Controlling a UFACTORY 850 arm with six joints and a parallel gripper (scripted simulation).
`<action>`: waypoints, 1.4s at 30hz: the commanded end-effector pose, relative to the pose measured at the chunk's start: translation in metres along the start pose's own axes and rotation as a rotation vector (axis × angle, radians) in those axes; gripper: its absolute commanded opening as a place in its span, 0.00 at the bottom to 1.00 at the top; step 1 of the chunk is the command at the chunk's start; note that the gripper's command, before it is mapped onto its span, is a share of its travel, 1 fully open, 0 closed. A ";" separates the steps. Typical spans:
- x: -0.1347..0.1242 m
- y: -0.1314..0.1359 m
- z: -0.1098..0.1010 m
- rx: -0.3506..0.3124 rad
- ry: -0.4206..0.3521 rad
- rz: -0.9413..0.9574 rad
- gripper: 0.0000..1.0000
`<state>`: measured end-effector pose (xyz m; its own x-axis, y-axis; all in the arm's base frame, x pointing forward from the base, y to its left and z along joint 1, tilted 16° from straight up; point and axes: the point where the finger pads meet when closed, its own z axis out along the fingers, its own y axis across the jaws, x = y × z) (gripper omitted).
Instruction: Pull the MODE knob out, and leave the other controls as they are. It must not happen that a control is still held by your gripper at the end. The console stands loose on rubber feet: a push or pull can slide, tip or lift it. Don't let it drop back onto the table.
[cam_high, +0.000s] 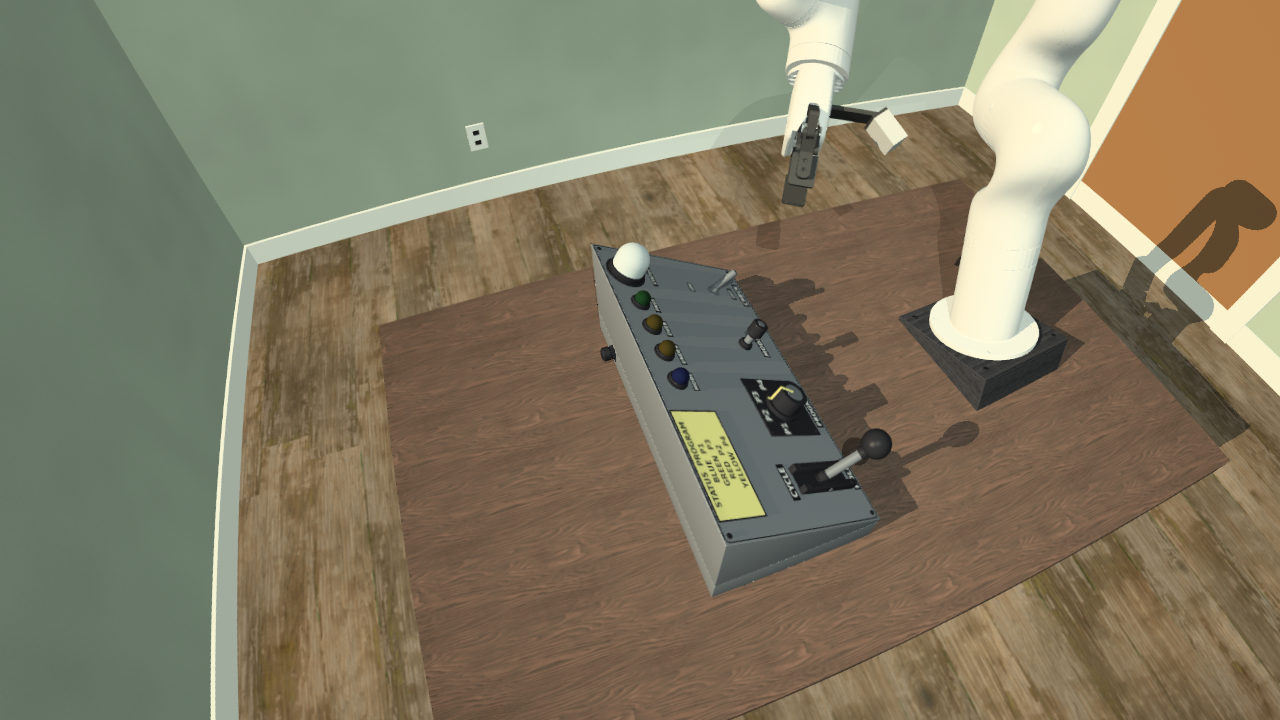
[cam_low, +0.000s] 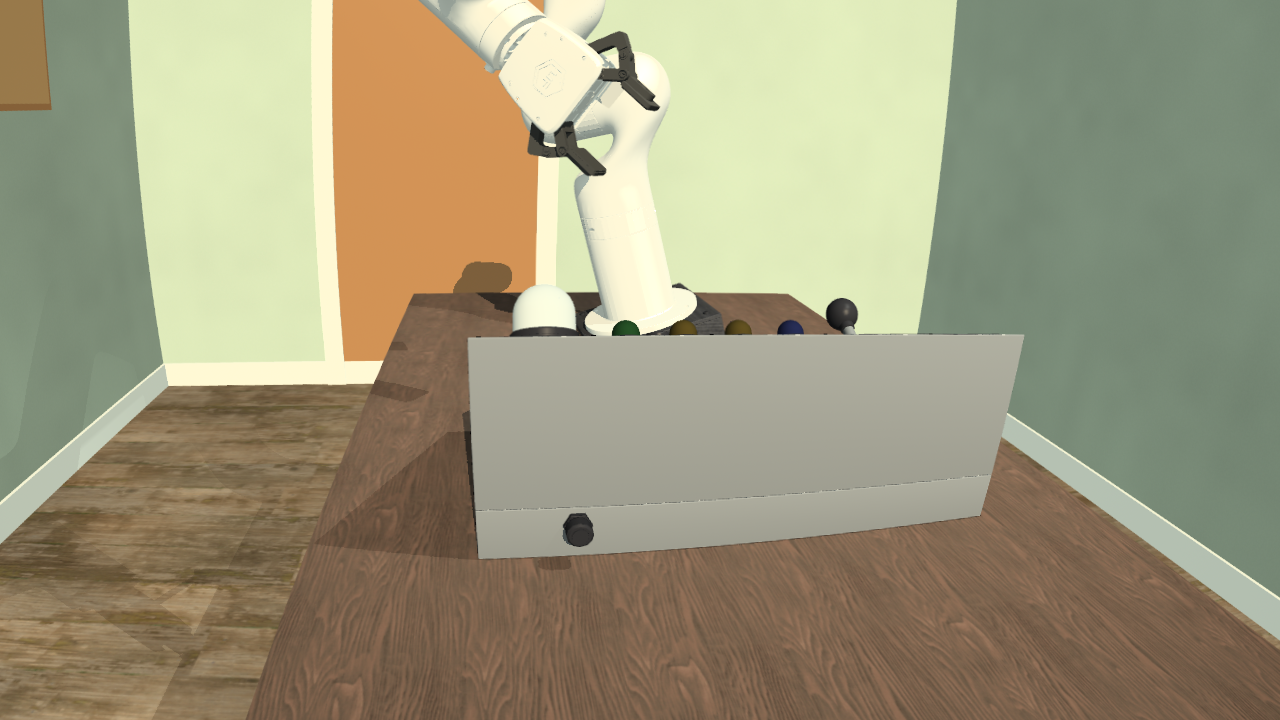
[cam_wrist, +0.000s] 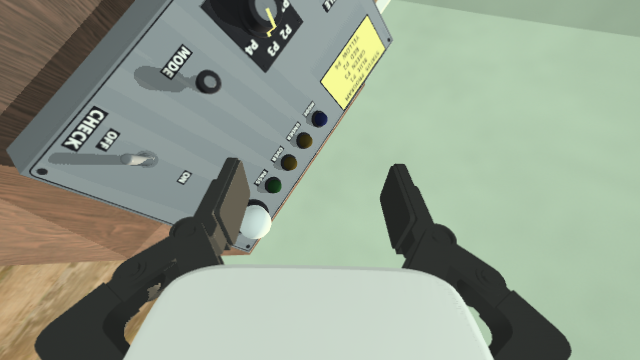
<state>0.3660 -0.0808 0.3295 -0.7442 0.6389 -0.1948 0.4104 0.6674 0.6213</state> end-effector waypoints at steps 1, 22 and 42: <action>-0.008 0.007 0.009 0.017 0.069 -0.271 1.00; -0.041 0.029 0.055 -0.001 0.378 -1.410 1.00; -0.078 0.057 0.123 -0.231 0.711 -2.492 1.00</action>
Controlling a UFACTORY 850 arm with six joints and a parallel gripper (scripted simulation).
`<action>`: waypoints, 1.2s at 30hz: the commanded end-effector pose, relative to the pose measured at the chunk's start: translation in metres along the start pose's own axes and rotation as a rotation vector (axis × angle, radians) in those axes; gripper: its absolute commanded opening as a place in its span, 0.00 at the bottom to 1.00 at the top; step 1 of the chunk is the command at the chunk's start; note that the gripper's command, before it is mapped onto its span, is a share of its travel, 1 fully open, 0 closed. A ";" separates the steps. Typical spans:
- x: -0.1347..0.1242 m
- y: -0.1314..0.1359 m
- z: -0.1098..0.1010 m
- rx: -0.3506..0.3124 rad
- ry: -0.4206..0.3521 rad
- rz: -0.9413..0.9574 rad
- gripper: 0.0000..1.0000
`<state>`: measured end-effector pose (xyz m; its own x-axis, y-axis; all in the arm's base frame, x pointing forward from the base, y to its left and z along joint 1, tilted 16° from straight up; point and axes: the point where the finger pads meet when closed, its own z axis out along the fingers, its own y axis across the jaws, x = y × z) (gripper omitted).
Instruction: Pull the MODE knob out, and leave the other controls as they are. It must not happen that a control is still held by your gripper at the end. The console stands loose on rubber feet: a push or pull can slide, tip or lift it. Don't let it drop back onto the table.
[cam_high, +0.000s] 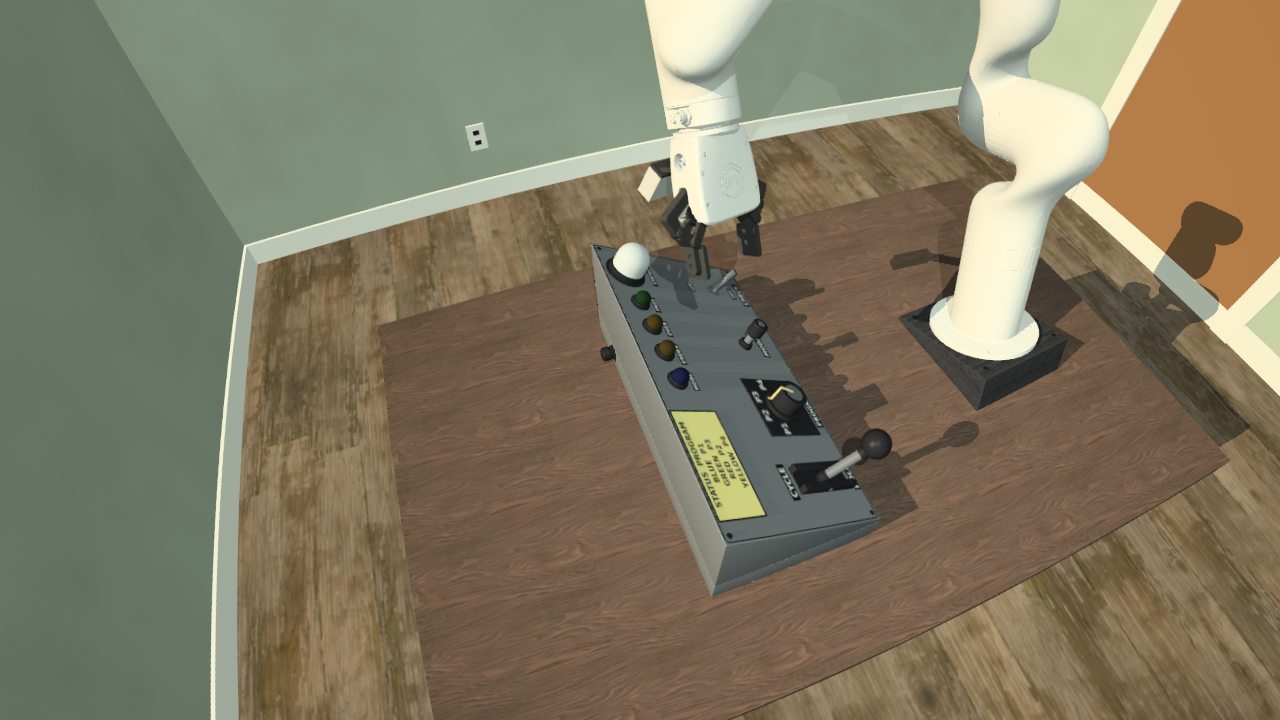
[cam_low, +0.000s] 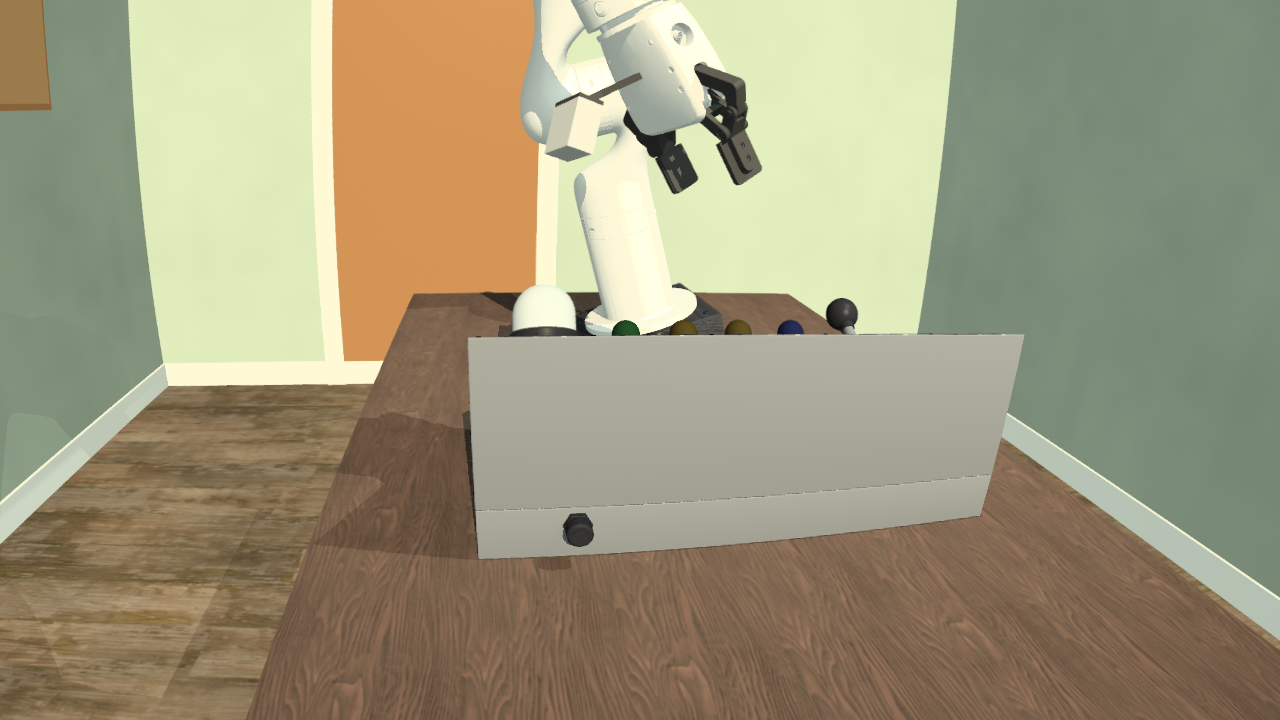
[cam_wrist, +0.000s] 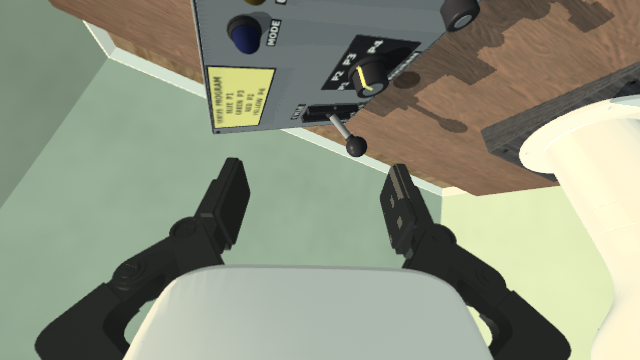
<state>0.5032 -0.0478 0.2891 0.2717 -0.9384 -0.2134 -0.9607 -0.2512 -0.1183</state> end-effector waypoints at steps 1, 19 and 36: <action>0.001 -0.019 0.008 -0.039 0.026 -0.275 1.00; -0.017 -0.100 0.056 -0.218 0.095 -1.256 1.00; -0.121 -0.113 0.053 0.166 -0.133 -0.489 1.00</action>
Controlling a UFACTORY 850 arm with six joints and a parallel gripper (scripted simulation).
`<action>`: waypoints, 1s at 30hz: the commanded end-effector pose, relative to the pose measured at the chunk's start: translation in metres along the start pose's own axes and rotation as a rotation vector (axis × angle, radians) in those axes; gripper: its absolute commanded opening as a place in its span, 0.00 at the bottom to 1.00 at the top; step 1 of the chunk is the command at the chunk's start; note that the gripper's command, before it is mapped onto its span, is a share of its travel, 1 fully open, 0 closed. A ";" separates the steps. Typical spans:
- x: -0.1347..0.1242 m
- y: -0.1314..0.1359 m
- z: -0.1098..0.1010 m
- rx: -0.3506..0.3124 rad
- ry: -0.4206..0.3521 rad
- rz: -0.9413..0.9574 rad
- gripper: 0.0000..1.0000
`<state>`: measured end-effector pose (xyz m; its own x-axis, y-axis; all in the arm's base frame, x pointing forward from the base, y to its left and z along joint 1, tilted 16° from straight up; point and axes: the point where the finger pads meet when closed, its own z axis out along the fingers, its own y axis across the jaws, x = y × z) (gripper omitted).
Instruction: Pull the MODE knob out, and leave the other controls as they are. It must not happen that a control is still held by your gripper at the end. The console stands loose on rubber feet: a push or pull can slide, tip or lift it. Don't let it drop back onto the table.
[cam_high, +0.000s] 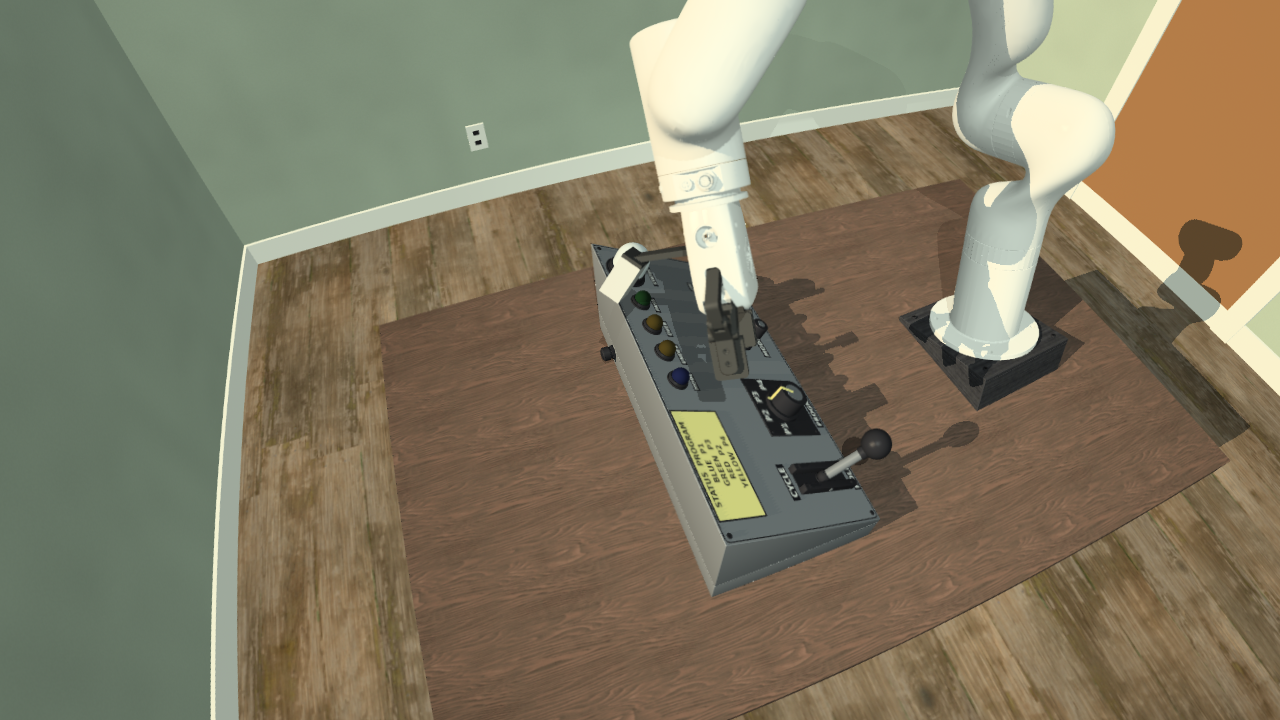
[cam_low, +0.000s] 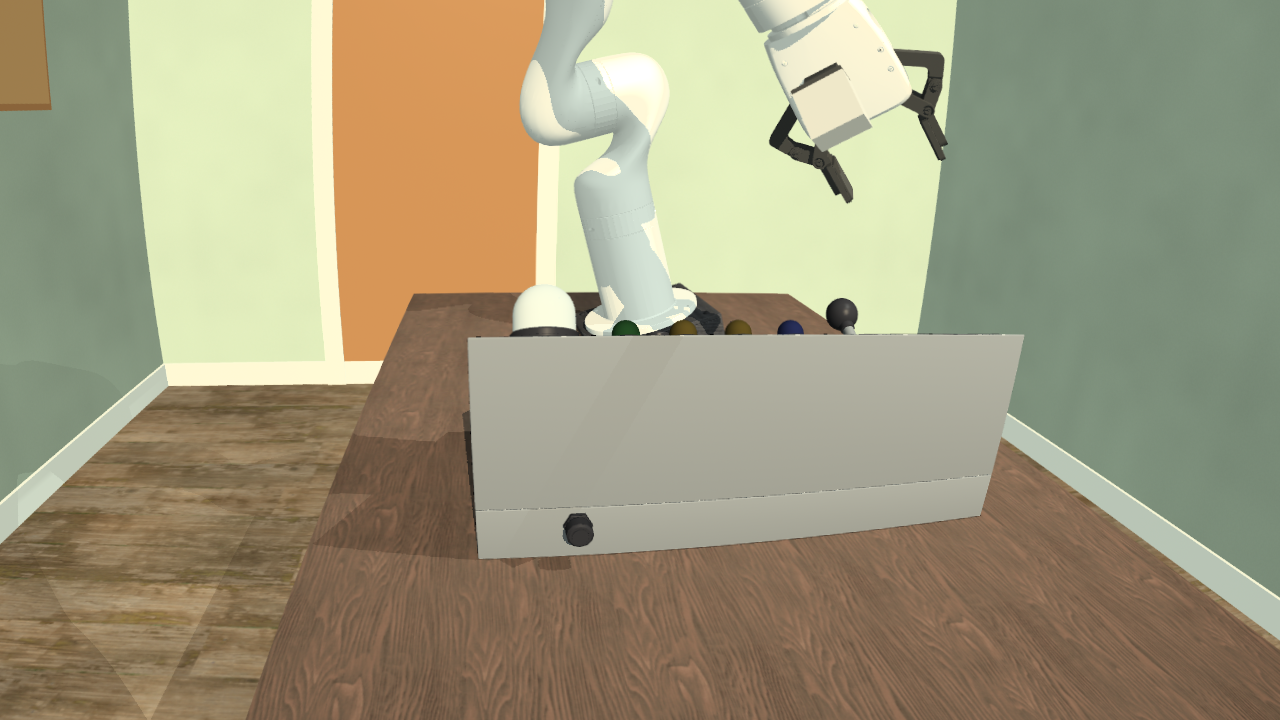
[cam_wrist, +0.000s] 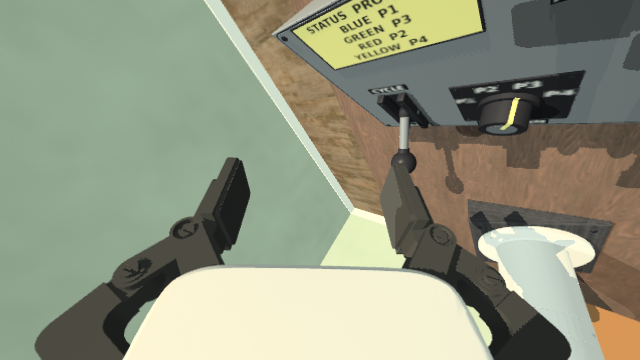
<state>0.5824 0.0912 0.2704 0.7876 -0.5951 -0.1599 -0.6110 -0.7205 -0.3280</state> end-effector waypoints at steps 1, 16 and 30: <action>-0.016 -0.022 -0.003 0.139 -0.020 0.231 1.00; -0.032 -0.065 -0.023 0.417 -0.118 0.824 1.00; -0.024 -0.082 -0.050 0.664 -0.254 1.408 1.00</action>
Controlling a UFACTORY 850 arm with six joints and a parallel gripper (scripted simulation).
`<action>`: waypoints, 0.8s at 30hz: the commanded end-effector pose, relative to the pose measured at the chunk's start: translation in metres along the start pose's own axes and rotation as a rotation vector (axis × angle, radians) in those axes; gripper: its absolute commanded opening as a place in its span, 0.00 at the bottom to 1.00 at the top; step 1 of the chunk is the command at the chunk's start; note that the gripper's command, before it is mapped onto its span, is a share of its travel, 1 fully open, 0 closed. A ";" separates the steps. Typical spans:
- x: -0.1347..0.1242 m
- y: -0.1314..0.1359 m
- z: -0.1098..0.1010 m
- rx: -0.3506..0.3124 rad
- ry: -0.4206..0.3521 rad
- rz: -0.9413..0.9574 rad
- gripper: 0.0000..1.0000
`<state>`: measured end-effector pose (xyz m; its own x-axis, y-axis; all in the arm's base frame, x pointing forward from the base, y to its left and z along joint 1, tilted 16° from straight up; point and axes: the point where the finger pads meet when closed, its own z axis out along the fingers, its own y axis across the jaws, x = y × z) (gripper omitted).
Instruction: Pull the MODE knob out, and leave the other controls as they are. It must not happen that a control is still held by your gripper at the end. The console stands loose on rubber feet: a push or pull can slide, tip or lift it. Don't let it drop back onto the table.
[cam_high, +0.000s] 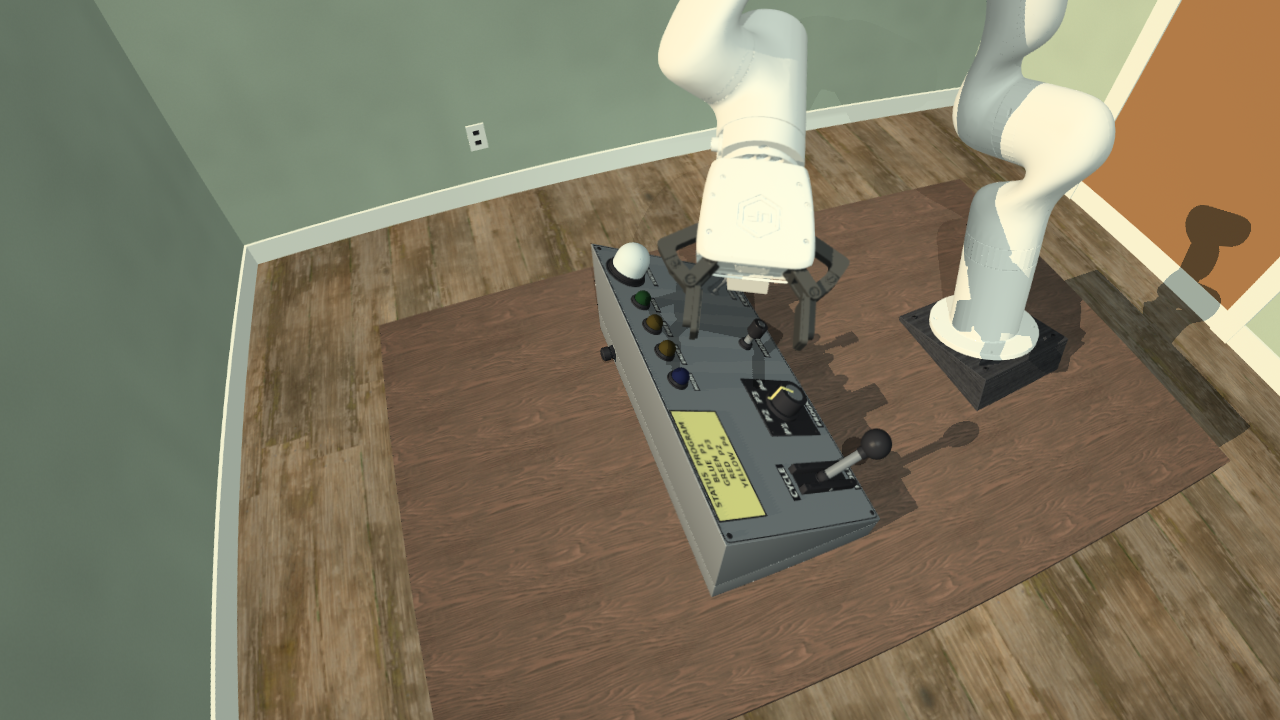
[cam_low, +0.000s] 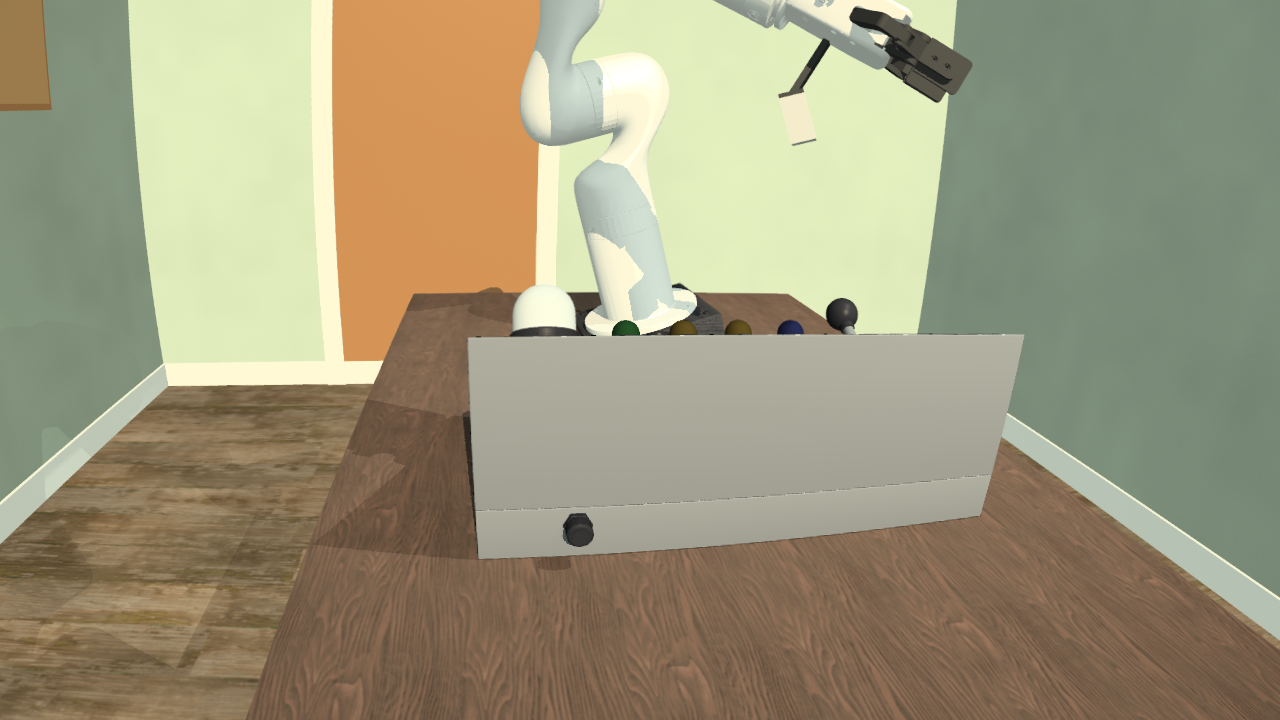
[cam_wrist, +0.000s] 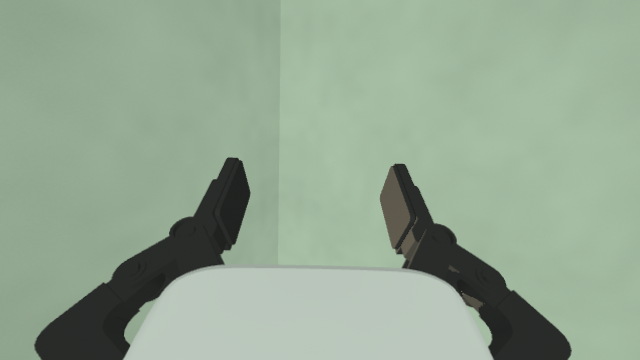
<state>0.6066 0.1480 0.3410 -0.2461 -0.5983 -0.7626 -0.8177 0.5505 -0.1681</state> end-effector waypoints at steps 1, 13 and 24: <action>-0.006 -0.009 -0.007 0.099 -0.053 0.222 1.00; -0.003 -0.024 -0.024 0.231 -0.138 0.606 1.00; 0.018 -0.039 -0.050 0.379 -0.252 1.064 1.00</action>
<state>0.6087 0.0920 0.3628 -0.5929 0.3051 -0.7453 -0.1114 0.8854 0.4512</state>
